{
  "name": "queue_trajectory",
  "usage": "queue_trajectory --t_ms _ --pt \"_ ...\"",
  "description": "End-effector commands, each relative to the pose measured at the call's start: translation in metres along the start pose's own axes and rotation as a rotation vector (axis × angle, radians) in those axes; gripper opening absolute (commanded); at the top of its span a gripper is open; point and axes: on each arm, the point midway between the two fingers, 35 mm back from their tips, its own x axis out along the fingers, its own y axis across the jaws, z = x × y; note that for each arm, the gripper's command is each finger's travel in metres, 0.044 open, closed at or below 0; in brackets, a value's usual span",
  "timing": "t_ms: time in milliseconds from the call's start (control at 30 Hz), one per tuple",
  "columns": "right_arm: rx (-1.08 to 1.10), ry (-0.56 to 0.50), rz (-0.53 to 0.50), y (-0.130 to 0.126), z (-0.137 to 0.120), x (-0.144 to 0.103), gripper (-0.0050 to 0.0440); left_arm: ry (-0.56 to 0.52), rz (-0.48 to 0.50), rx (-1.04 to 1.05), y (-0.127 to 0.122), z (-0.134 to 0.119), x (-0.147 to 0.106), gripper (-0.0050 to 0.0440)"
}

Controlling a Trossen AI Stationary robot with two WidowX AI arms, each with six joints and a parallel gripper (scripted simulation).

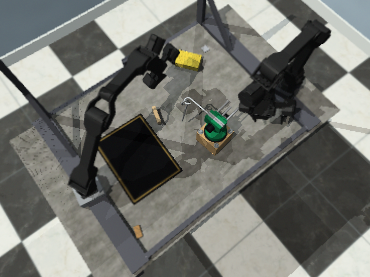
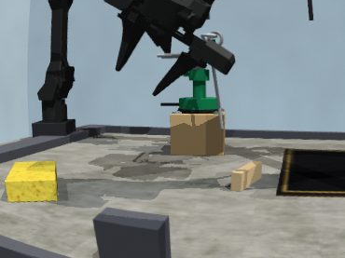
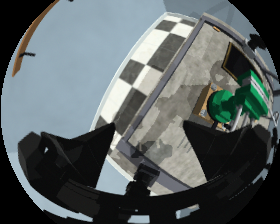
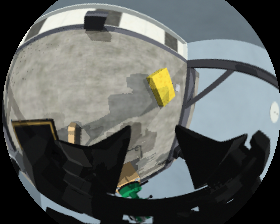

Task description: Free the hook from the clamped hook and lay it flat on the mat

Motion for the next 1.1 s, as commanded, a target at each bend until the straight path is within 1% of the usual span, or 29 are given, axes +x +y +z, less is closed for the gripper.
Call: queue_trajectory --t_ms 0,533,633,733,767,900,1033,1067 --pt "0.007 -0.009 -0.041 -0.012 0.000 -0.017 0.0283 -0.022 -0.010 -0.012 0.003 0.002 -0.006 0.0440" --pt "0.007 -0.009 -0.041 -0.012 0.000 -0.017 0.0283 -0.022 -0.010 -0.012 0.003 0.002 -0.006 0.0440" --pt "0.012 0.007 -0.034 -0.011 -0.009 -0.013 0.0355 -0.026 -0.022 -0.002 0.000 0.004 -0.006 0.0440" --pt "0.033 0.049 -0.018 -0.006 -0.032 -0.006 0.0427 -0.041 -0.057 0.024 -0.006 0.007 -0.007 0.0440" --pt "0.060 0.046 -0.030 -0.007 -0.035 -0.009 0.0440 -0.056 -0.067 0.026 -0.010 0.009 -0.007 0.0440" --pt "0.207 0.031 -0.091 -0.014 -0.051 -0.029 0.0440 -0.141 -0.122 0.061 -0.031 0.014 -0.014 0.0440" --pt "0.415 0.000 -0.177 -0.019 -0.073 -0.057 0.0440 -0.261 -0.202 0.117 -0.063 0.019 -0.026 0.0440" --pt "0.415 0.000 -0.177 -0.019 -0.073 -0.057 0.0440 -0.261 -0.202 0.117 -0.063 0.019 -0.026 0.0440"
